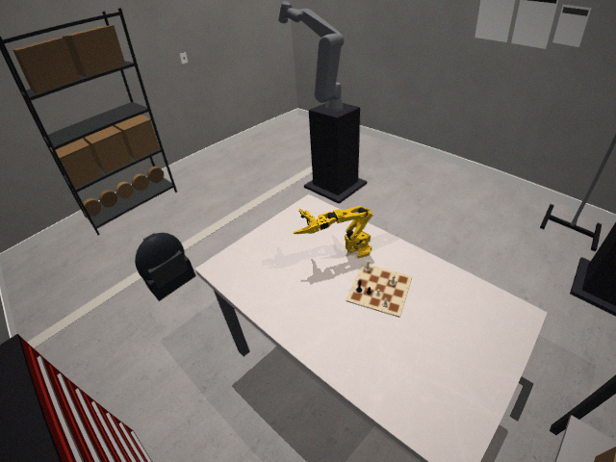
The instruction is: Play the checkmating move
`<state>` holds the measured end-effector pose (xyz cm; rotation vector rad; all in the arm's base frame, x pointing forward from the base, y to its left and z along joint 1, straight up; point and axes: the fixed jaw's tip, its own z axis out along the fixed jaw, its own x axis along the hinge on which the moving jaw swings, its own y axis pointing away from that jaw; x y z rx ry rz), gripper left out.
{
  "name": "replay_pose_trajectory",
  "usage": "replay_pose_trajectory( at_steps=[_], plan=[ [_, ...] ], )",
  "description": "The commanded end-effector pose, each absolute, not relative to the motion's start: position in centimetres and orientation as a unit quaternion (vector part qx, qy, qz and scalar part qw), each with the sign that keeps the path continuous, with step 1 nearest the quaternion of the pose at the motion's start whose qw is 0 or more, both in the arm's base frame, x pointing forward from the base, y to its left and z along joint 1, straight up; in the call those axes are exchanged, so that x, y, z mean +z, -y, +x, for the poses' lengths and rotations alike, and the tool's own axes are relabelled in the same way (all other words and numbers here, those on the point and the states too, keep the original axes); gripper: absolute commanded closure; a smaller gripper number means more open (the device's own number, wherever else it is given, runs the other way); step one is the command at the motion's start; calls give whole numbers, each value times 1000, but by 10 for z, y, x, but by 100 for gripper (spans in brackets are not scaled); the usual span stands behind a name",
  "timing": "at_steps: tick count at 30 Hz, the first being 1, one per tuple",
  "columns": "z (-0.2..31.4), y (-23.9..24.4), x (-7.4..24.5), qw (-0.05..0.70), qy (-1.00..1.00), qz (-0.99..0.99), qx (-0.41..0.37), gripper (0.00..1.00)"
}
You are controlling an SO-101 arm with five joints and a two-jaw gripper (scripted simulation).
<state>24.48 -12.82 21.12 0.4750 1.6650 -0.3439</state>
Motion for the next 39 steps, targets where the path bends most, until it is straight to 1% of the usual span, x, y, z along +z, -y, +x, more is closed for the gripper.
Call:
replay_pose_trajectory(
  at_steps=[1,15,20,24,26,33,34,39],
  plan=[
    [244,128,212,636,-727,208,-150,0],
    [245,125,215,640,-726,203,-148,0],
    [248,112,215,640,-734,185,-132,2],
    [252,91,214,636,-748,157,-107,5],
    [252,91,214,636,-748,157,-107,5],
    [254,32,206,612,-786,73,-38,12],
    [254,32,206,612,-786,73,-38,12],
    [245,-11,199,589,-808,4,10,18]
  ],
)
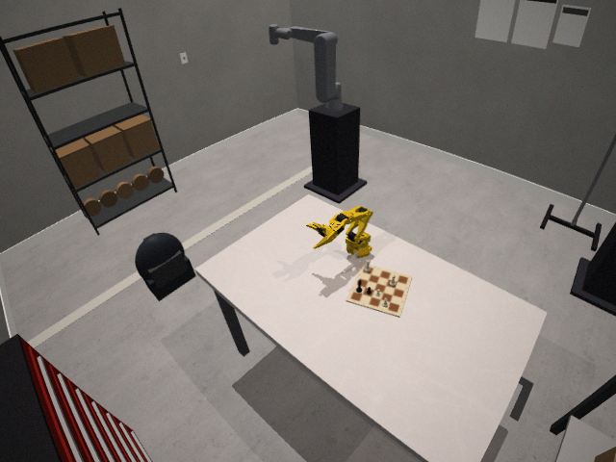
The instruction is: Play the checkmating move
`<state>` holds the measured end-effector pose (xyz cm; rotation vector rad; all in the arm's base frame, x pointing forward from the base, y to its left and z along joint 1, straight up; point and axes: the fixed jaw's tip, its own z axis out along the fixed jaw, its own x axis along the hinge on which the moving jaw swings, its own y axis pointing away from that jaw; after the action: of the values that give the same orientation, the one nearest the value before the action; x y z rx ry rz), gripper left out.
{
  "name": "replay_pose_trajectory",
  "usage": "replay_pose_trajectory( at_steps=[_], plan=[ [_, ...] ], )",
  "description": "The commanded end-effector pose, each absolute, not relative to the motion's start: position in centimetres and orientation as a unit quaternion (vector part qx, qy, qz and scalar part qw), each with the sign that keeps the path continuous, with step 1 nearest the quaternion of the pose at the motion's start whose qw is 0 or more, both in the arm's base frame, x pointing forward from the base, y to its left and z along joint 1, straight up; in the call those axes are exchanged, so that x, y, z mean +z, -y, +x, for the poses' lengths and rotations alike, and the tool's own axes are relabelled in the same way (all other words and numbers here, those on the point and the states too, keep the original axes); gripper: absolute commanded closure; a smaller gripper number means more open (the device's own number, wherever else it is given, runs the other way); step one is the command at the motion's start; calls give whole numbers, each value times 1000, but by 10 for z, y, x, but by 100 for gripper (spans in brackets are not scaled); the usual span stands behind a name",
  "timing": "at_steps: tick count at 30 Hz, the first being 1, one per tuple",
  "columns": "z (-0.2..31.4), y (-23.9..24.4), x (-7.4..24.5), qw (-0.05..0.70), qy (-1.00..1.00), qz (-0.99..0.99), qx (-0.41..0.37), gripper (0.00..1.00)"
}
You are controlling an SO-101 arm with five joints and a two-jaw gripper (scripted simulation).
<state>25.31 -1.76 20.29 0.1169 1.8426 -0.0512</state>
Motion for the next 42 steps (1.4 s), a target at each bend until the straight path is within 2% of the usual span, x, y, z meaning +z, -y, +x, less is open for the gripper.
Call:
replay_pose_trajectory(
  at_steps=[1,11,19,21,23,28,35,38,42],
  plan=[
    [245,-11,199,589,-808,4,10,18],
    [221,-63,189,548,-827,-98,71,26],
    [184,-107,178,499,-832,-209,125,34],
    [184,-107,178,499,-832,-209,125,34],
    [166,-120,174,478,-829,-253,143,37],
    [149,-130,169,457,-824,-296,159,41],
    [108,-145,160,407,-802,-393,189,48],
    [108,-145,160,407,-802,-393,189,48],
    [81,-149,153,374,-782,-455,205,53]
  ],
)
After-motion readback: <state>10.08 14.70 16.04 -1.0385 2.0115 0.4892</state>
